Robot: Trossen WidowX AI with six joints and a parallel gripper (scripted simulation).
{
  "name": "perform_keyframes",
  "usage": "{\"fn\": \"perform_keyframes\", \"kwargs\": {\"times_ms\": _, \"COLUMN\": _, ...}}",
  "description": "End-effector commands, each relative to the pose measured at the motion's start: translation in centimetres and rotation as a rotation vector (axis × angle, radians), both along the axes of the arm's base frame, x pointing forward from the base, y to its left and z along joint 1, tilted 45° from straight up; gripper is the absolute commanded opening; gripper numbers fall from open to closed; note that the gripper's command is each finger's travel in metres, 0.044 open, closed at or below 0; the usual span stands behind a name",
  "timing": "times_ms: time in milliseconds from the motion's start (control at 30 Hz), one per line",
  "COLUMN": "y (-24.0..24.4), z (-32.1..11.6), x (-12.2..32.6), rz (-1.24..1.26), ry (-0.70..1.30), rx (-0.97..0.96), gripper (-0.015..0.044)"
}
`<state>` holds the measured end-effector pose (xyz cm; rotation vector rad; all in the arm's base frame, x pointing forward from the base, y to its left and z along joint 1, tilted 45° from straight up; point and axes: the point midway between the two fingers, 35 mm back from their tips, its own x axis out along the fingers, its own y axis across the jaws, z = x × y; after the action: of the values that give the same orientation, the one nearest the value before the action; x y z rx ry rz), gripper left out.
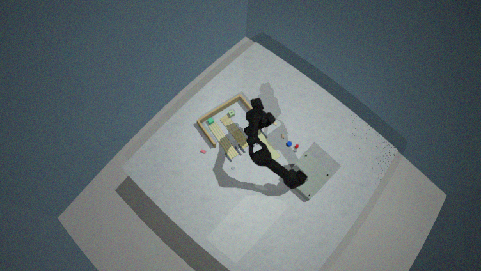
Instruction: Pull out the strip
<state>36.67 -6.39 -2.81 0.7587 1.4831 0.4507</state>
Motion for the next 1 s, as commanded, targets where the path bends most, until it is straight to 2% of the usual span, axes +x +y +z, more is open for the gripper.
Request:
{"fn": "perform_keyframes", "kwargs": {"times_ms": 0, "y": -0.2, "z": -0.1, "x": 1.5, "rz": -0.001, "ry": 0.004, "rx": 0.004, "gripper": 0.044}}
{"fn": "perform_keyframes", "kwargs": {"times_ms": 233, "y": -0.6, "z": -0.2, "x": 3.9, "rz": -0.001, "ry": 0.002, "rx": 0.004, "gripper": 0.044}}
{"fn": "perform_keyframes", "kwargs": {"times_ms": 467, "y": 0.0, "z": -0.8, "x": 4.1, "rz": -0.001, "ry": 0.002, "rx": 0.004, "gripper": 0.0256}}
{"fn": "perform_keyframes", "kwargs": {"times_ms": 967, "y": 1.7, "z": -2.5, "x": 4.2, "rz": -0.001, "ry": 0.001, "rx": 0.005, "gripper": 0.025}}
